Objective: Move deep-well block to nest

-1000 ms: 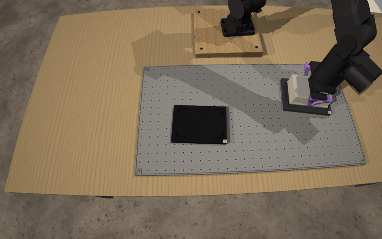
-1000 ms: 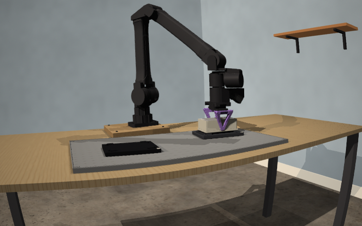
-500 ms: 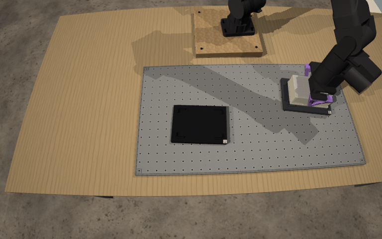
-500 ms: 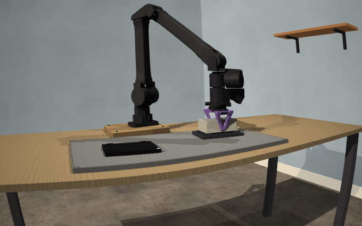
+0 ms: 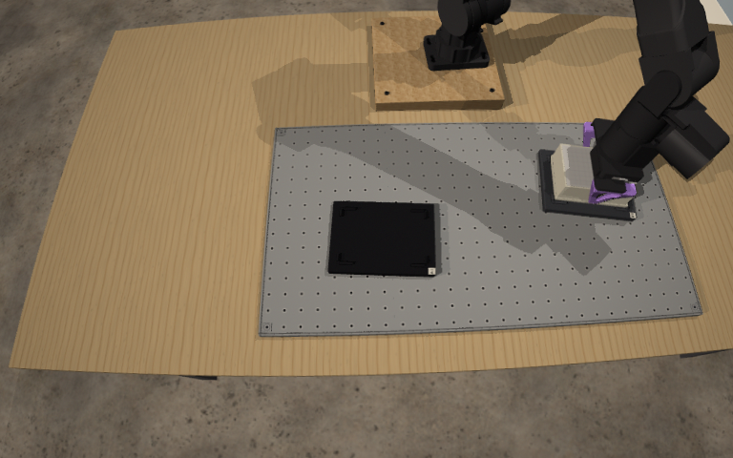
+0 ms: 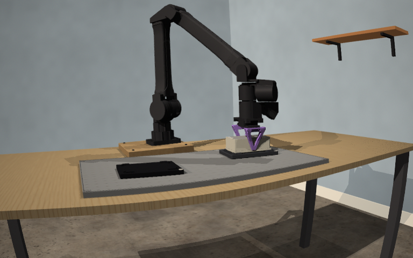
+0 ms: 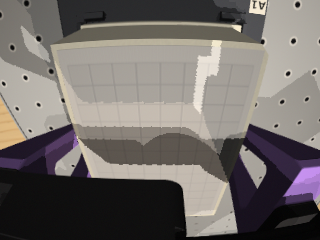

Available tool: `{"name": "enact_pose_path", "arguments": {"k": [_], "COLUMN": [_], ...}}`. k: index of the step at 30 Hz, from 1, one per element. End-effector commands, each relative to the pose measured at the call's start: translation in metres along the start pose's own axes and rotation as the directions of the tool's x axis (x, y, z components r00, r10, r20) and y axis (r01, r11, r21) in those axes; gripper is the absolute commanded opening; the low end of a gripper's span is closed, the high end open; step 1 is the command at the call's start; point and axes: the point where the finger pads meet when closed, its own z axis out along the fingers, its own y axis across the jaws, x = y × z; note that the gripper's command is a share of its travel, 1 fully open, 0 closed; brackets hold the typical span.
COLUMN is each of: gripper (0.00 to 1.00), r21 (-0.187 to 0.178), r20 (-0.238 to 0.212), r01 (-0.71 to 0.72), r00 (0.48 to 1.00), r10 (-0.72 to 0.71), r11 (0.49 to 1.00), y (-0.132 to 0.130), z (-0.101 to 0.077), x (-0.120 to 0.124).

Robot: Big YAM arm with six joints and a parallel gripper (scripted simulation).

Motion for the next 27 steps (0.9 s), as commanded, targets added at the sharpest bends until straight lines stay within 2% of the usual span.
{"name": "enact_pose_path", "arguments": {"k": [1,27], "gripper": [0.00,0.00], "r21": [0.007,0.011], "r20": [0.006,0.009], "r01": [0.000,0.000], "r00": [1.000,1.000], "r10": [0.000,0.000], "r11": [1.000,1.000], "y": [-0.0051,-0.0059], "z": [0.0035,0.0030], "x": [0.0025,0.0018]}}
